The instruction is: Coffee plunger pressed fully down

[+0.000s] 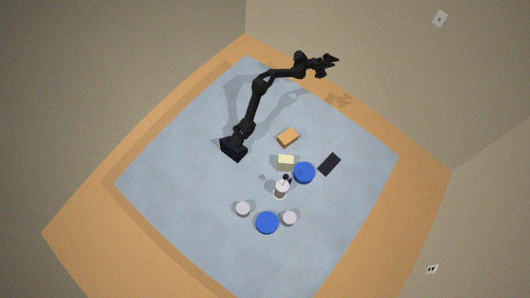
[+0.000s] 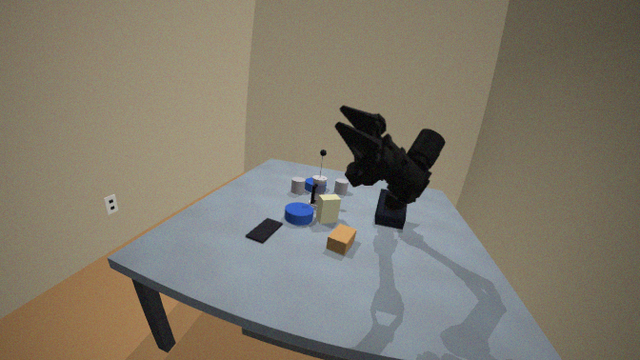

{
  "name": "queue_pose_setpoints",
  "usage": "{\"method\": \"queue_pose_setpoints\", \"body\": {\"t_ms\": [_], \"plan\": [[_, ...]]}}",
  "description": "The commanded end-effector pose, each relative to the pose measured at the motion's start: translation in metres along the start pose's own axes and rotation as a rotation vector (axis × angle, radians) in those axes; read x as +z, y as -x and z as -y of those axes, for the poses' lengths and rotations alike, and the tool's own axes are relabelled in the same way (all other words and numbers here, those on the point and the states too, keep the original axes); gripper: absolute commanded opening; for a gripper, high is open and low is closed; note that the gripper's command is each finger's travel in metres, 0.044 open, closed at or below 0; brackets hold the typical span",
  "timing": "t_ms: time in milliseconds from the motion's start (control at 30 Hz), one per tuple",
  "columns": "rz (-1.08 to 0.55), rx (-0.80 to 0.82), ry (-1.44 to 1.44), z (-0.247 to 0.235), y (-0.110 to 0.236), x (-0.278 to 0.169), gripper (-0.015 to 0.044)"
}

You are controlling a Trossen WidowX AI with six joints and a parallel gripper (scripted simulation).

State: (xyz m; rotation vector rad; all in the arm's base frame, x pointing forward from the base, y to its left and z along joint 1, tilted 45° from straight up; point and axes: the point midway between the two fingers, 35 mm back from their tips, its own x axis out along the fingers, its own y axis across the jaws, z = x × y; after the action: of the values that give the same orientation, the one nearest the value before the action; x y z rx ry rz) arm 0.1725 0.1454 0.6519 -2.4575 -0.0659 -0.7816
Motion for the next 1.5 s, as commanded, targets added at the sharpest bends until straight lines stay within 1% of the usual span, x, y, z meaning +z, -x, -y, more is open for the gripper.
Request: {"method": "queue_pose_setpoints", "body": {"t_ms": [0, 33, 133, 200, 267, 400, 500, 700, 867, 933, 1000, 1100, 1267, 1467], "plan": [[-0.005, 0.002, 0.005, -0.001, -0.001, 0.000, 0.0426], [-0.009, -0.001, 0.019, 0.000, -0.002, 0.000, 0.0440], [-0.019, 0.005, 0.091, -0.003, -0.006, 0.005, 0.0440], [-0.043, -0.015, 0.212, 0.000, -0.011, 0.012, 0.0440], [-0.060, 0.002, 0.333, -0.005, -0.017, 0.020, 0.0440], [-0.104, -0.050, 0.701, -0.003, -0.036, 0.049, 0.0440], [-0.121, -0.092, 0.984, -0.011, -0.052, 0.076, 0.0440], [-0.089, -0.200, 1.546, -0.048, -0.085, 0.140, 0.0440], [-0.022, -0.309, 1.935, -0.102, -0.107, 0.186, 0.0440], [0.048, -0.350, 2.058, -0.132, -0.112, 0.203, 0.0440], [0.106, -0.409, 2.178, -0.163, -0.116, 0.220, 0.0440], [0.185, -0.550, 2.352, -0.209, -0.117, 0.244, 0.0440], [0.326, -0.835, 2.556, -0.295, -0.103, 0.275, 0.0440], [0.458, -1.210, 2.629, -0.396, -0.061, 0.290, 0.0440]]}}
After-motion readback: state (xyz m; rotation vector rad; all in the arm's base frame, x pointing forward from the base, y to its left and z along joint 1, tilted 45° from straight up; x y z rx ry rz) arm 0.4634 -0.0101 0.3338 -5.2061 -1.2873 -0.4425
